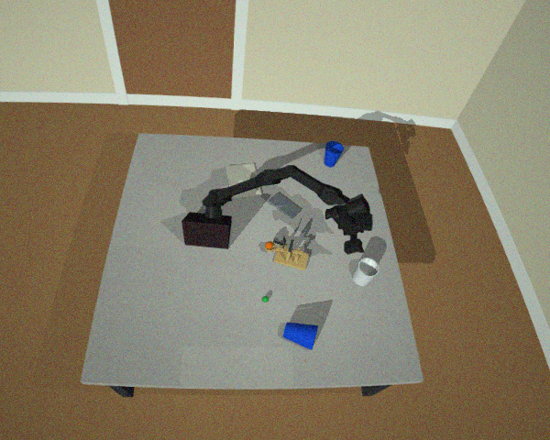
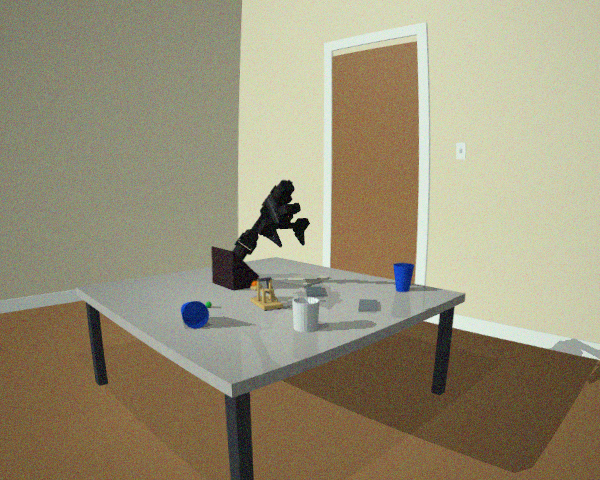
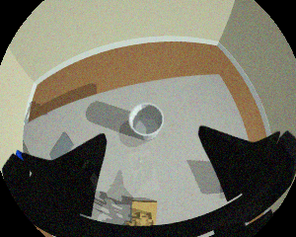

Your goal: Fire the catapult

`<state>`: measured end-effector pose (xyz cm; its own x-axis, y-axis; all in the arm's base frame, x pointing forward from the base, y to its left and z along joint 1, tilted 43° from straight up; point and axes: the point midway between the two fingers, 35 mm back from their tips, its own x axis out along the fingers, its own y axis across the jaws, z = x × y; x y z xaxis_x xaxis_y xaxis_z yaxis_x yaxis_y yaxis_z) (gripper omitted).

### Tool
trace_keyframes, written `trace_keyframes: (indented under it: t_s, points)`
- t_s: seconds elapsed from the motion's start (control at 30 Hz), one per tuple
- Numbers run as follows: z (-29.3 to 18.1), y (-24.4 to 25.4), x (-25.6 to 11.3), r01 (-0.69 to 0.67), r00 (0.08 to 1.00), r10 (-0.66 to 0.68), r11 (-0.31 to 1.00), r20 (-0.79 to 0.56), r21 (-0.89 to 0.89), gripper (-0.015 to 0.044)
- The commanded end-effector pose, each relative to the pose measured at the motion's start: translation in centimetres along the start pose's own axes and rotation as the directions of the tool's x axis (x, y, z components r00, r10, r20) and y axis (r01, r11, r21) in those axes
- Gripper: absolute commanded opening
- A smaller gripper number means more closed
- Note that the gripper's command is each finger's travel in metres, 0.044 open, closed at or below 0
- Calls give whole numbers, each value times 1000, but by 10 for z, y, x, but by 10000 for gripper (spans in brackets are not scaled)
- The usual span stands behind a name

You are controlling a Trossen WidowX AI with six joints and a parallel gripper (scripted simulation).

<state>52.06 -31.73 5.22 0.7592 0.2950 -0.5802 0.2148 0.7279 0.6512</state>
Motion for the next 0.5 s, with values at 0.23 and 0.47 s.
trace_keyframes:
  t_s: [0.23, 0.47]
  points:
    - [0, -1, 4, -9, 1000, 9, 1000, 2, 7, 440]
    - [0, -1, 4, -9, 1000, 9, 1000, 2, 7, 361]
